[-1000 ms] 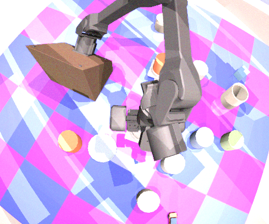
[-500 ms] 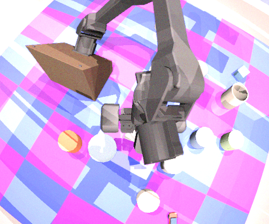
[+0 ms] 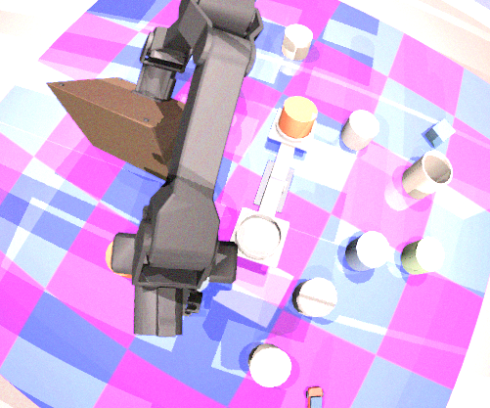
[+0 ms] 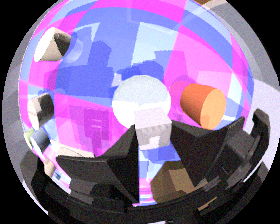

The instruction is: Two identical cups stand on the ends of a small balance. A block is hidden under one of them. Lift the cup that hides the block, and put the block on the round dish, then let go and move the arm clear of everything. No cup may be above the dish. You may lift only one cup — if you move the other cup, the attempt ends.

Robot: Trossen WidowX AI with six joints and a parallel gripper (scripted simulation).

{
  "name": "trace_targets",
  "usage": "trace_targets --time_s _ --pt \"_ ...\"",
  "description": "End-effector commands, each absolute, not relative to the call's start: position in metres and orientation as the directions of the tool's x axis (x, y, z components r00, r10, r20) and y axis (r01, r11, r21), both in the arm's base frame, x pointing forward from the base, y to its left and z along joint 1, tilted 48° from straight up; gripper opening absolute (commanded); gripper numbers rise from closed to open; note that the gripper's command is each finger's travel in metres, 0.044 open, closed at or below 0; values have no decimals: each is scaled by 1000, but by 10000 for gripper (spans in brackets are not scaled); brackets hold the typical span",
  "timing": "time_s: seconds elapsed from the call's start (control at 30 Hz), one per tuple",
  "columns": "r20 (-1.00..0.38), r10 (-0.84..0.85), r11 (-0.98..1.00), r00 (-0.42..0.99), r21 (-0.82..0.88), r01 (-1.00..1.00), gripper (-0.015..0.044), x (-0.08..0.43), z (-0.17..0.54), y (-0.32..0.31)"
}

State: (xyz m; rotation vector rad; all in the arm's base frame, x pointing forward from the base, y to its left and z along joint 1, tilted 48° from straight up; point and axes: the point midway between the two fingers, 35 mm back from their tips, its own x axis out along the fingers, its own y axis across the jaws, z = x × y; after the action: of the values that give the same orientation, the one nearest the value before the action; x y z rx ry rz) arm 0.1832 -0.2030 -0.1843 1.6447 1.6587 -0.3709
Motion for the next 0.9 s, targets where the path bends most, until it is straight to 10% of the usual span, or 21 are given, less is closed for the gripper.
trace_targets --time_s 0.0,0.87 --pt "-687 718 146 112 306 941 0 185 -190 -199" --pt "-685 720 145 113 308 940 0 191 -227 -159"
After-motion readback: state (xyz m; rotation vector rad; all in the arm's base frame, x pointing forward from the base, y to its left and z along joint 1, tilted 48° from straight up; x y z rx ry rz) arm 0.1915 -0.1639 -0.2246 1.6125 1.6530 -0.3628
